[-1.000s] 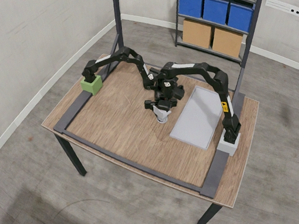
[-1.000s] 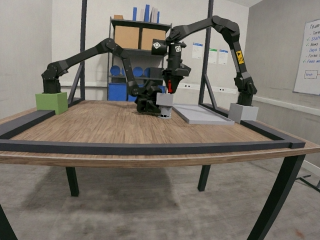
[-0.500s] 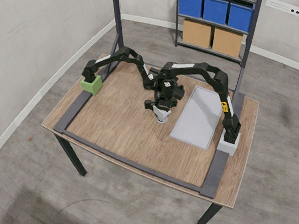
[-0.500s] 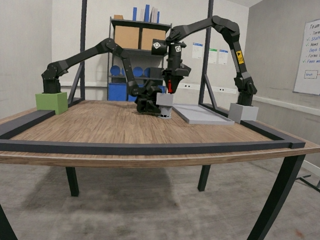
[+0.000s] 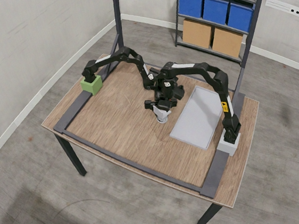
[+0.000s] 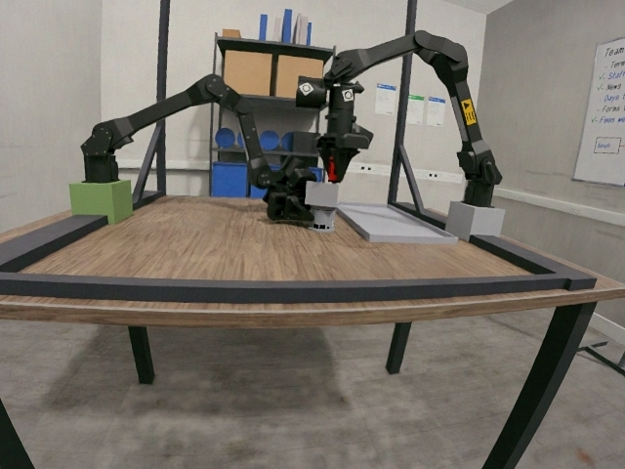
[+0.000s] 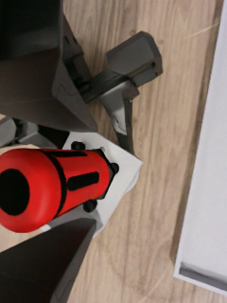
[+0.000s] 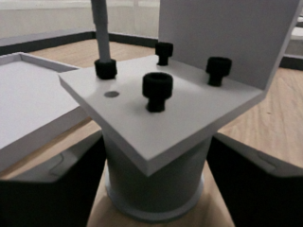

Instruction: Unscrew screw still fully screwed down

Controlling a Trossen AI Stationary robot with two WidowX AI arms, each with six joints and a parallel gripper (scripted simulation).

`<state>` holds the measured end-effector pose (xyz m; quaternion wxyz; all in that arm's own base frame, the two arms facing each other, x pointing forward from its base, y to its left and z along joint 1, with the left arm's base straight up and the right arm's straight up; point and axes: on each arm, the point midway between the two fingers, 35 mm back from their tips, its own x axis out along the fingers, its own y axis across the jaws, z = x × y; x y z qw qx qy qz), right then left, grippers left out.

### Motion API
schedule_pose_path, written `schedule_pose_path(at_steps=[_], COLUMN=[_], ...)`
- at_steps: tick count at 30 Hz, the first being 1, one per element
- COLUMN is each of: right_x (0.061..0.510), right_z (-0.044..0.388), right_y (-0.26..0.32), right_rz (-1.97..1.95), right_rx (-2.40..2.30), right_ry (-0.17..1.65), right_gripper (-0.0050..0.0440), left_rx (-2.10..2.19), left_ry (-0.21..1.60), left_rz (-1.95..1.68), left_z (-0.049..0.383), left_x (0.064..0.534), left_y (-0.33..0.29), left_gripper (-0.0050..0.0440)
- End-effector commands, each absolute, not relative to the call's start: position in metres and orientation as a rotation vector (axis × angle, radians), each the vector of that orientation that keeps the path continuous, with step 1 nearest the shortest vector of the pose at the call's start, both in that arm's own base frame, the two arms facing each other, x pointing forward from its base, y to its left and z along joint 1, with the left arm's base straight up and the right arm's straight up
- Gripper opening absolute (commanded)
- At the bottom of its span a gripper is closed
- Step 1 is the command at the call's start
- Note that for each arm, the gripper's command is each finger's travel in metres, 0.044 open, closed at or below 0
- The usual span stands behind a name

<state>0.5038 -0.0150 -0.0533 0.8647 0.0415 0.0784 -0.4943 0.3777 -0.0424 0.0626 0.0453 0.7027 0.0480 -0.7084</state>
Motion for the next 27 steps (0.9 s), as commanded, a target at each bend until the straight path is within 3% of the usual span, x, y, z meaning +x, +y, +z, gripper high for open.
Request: schedule_pose_path(at_steps=[1,15,16,27], right_x=[0.5104,0.5104,0.5104,0.5104], right_z=[-0.0392,-0.0392,-0.0392,-0.0392], right_y=[-0.0160,-0.0160,-0.0160,-0.0160], right_rz=[-1.039,-1.039,-1.039,-1.039], right_rx=[0.112,0.112,0.112,0.112], right_ry=[0.136,0.136,0.136,0.136], right_gripper=[0.0245,0.0245,0.0245,0.0245], left_rx=[2.200,2.182,2.182,2.182], left_ry=[0.128,0.136,0.136,0.136], left_rz=[-2.098,-2.120,-2.120,-2.120], left_z=[0.0820,0.0764,0.0764,0.0764], left_x=[0.3853,0.3829,0.3829,0.3829], left_y=[-0.0425,-0.0424,-0.0424,-0.0424], left_gripper=[0.0250,0.0250,0.0130,0.0130])
